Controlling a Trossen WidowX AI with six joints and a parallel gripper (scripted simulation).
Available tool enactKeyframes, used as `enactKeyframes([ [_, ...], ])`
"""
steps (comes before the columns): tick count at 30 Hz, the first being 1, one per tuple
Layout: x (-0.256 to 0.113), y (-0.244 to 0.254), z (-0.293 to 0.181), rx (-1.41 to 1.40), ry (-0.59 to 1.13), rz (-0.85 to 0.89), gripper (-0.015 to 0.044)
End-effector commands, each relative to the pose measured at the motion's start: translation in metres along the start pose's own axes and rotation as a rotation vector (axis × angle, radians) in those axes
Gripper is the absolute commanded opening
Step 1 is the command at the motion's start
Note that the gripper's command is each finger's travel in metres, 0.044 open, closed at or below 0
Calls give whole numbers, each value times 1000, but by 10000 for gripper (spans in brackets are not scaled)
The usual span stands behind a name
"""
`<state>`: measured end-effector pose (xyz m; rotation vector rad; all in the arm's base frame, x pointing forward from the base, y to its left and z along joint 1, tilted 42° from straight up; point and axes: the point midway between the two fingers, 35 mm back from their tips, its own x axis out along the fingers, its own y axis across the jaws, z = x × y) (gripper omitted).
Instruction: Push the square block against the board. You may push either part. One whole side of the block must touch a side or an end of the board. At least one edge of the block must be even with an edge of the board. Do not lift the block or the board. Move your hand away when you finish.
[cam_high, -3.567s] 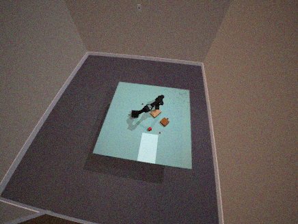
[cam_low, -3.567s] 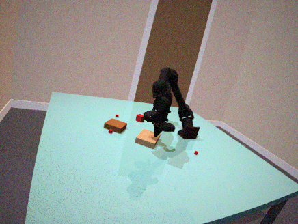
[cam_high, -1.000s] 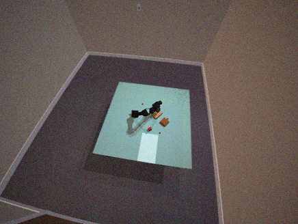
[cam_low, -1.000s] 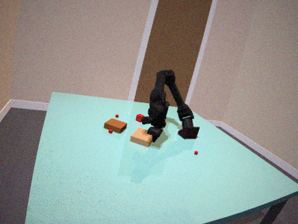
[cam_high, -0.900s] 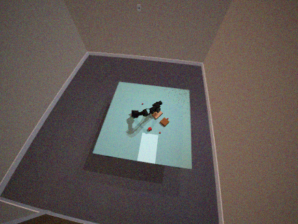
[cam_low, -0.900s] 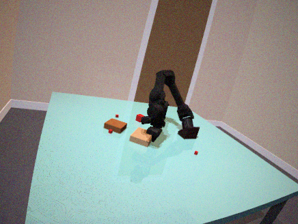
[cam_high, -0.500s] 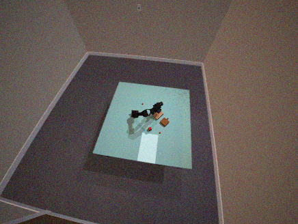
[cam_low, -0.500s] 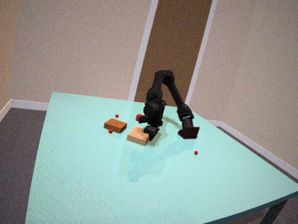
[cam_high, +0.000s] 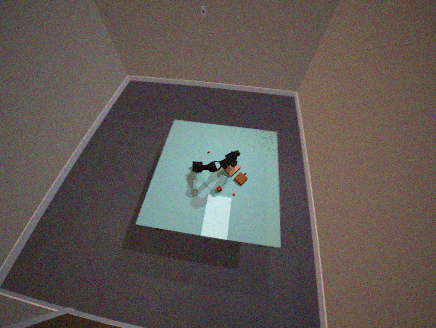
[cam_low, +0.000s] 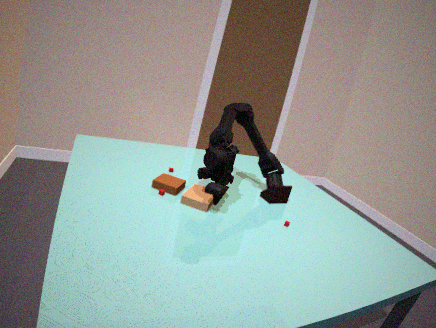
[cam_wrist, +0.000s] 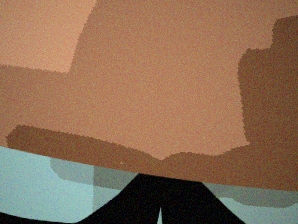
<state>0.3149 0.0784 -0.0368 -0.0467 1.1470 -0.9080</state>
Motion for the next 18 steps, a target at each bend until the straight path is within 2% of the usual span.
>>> enactKeyframes([
  [1, 1, -1, 8, 4, -8, -3, 0],
  [18, 1, -4, 25, 5, -10, -6, 0],
])
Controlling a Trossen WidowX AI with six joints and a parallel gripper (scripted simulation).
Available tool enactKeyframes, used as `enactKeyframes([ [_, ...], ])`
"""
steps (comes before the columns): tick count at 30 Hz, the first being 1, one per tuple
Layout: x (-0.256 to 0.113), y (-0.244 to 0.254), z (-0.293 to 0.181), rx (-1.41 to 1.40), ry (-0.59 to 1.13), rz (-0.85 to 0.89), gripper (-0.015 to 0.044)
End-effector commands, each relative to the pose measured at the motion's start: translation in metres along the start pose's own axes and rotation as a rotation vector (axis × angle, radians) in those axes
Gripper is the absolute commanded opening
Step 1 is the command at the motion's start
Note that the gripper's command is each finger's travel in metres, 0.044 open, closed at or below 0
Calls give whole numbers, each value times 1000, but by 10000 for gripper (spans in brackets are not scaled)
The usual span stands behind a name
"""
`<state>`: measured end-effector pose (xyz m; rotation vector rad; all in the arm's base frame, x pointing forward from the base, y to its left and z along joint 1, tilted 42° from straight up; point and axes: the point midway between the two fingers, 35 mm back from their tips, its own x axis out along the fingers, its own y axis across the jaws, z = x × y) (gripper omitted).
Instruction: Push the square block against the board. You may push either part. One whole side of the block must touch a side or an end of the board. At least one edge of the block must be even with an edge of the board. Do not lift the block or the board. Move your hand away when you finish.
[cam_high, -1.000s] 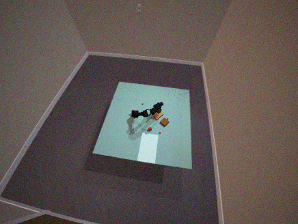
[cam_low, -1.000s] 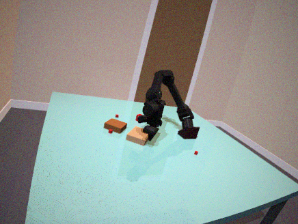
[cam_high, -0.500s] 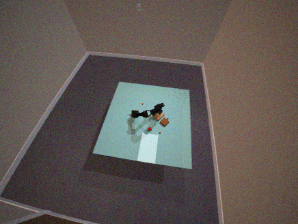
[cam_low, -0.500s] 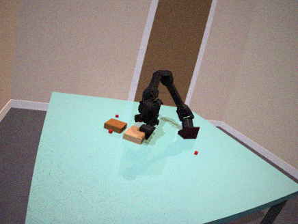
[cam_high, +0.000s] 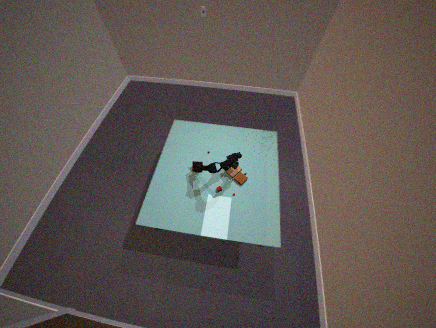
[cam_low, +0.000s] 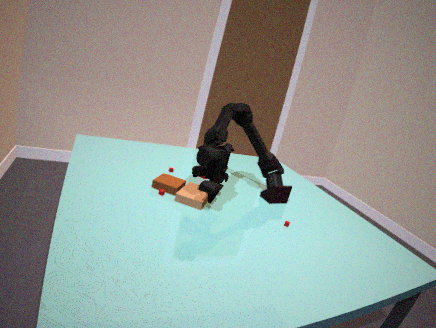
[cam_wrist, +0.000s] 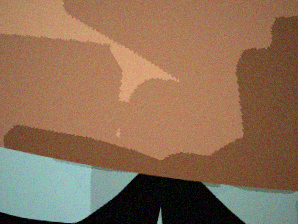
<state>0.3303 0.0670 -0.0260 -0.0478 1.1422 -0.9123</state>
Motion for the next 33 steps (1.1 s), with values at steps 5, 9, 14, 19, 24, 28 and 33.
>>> enactKeyframes([
  [5, 0, 0, -4, 1, -6, -2, 0],
  [9, 0, 1, -11, 1, -5, -2, 0],
  [14, 0, 1, -19, 1, -5, -2, 0],
  [19, 1, 2, -28, 1, -4, -2, 0],
  [24, 1, 2, -36, 1, -4, -2, 0],
  [28, 1, 1, -43, 1, -4, -3, 0],
  [33, -2, 1, -44, -4, -9, -4, 0],
])
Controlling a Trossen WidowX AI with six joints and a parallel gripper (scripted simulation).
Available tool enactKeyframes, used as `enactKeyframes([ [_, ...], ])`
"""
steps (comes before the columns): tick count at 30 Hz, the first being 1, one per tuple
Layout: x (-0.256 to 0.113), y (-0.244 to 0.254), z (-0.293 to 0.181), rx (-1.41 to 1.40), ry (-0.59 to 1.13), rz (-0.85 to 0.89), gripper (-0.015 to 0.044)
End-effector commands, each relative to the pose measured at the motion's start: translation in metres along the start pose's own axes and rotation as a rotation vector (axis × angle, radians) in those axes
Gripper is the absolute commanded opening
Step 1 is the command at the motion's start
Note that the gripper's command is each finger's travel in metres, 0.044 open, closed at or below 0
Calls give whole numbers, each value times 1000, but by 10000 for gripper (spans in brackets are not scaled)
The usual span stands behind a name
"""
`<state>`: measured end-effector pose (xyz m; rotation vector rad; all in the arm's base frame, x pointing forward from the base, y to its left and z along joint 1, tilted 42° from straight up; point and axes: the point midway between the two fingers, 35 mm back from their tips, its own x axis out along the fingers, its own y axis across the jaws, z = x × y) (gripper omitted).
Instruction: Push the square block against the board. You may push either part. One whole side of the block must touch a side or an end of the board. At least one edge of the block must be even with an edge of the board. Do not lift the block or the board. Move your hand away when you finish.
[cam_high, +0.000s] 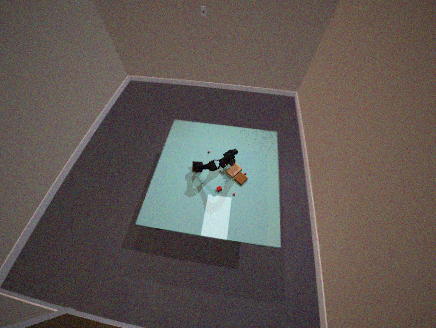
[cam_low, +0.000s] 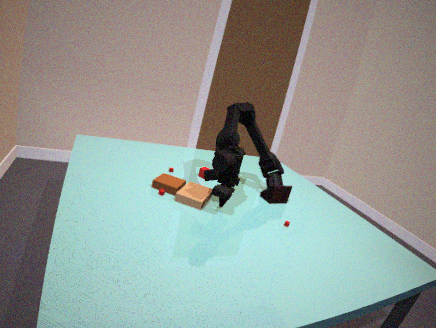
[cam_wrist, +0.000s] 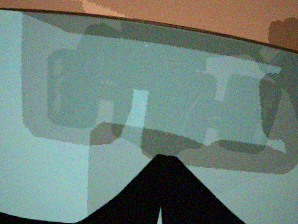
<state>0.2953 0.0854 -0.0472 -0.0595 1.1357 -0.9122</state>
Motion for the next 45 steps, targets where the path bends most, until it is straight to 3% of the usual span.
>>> enactKeyframes([
  [1, -12, 1, 1, 2, 2, 2, 0],
  [5, -55, 0, 1, 6, 7, 3, 0],
  [16, -54, -22, 27, 6, 5, -1, 0],
  [22, 1, -21, 28, 2, 4, 0, 0],
  [45, 0, -19, 51, 3, 4, 1, 0],
])
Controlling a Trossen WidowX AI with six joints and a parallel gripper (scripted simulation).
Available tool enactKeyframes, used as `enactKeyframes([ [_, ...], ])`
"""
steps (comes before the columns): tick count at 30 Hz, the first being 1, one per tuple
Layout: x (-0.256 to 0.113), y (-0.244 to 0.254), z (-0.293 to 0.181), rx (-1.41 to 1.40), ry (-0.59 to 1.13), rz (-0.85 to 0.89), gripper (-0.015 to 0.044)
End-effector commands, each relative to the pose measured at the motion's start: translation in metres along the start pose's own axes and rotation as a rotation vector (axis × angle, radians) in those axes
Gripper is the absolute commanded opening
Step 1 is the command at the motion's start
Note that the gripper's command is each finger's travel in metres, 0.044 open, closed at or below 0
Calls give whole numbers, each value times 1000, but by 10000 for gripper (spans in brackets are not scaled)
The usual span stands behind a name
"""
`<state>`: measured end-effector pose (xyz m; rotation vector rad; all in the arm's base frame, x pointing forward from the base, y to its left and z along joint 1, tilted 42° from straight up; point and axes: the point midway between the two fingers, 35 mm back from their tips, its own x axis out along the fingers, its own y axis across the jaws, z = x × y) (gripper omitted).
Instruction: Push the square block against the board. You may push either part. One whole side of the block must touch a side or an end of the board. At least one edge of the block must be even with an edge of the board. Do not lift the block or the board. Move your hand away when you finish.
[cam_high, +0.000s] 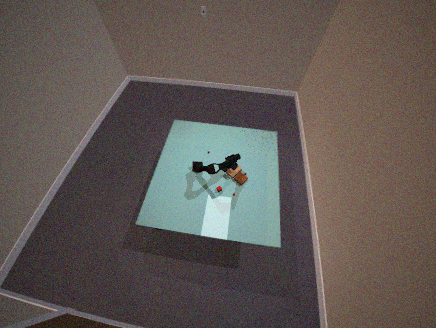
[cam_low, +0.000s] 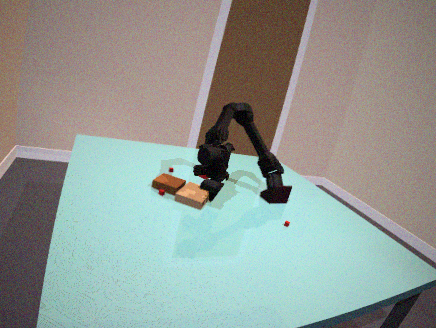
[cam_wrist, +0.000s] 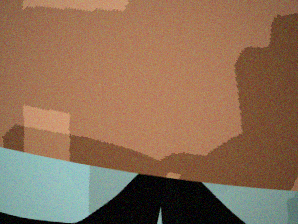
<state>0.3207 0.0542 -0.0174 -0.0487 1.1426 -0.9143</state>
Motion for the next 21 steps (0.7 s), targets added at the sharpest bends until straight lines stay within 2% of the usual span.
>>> enactKeyframes([
  [1, 0, 0, 6, -3, -6, -1, 0],
  [12, -1, 1, 21, -3, -7, -1, 0],
  [21, -1, 2, 10, -3, -6, 0, 0],
])
